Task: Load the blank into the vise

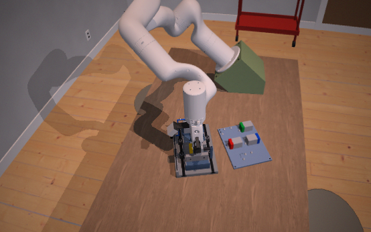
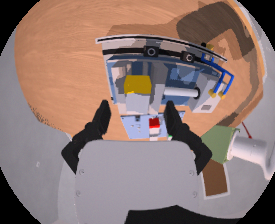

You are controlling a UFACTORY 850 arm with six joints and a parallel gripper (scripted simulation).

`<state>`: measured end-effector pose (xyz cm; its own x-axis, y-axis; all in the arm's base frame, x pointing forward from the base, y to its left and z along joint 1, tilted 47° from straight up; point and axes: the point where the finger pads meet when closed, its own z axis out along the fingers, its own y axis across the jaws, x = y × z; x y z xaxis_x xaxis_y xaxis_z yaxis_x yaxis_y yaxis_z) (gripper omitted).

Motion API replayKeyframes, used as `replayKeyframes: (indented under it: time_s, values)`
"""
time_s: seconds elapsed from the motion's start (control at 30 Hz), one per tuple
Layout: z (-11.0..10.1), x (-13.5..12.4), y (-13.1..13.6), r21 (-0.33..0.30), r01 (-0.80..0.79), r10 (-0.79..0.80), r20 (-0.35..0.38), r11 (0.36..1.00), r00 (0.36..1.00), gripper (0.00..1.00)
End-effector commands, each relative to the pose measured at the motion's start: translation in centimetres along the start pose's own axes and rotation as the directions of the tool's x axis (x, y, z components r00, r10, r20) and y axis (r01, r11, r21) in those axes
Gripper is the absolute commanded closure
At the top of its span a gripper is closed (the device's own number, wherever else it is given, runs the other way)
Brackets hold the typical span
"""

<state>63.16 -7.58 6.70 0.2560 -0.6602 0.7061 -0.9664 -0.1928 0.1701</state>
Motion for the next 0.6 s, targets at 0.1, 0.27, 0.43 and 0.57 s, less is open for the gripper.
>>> replayKeyframes:
  time_s: [0.1,0.27,0.43,0.57]
  values:
    - [-0.16,0.02,-0.06,0.002,-0.001,0.001,0.0,1.0,1.0,0.0]
    - [-0.38,0.02,-0.06,0.002,-0.001,0.001,0.0,1.0,1.0,0.0]
    - [-0.56,0.02,-0.06,0.002,-0.001,0.001,0.0,1.0,1.0,0.0]
    - [-0.56,0.02,-0.06,0.002,-0.001,0.001,0.0,1.0,1.0,0.0]
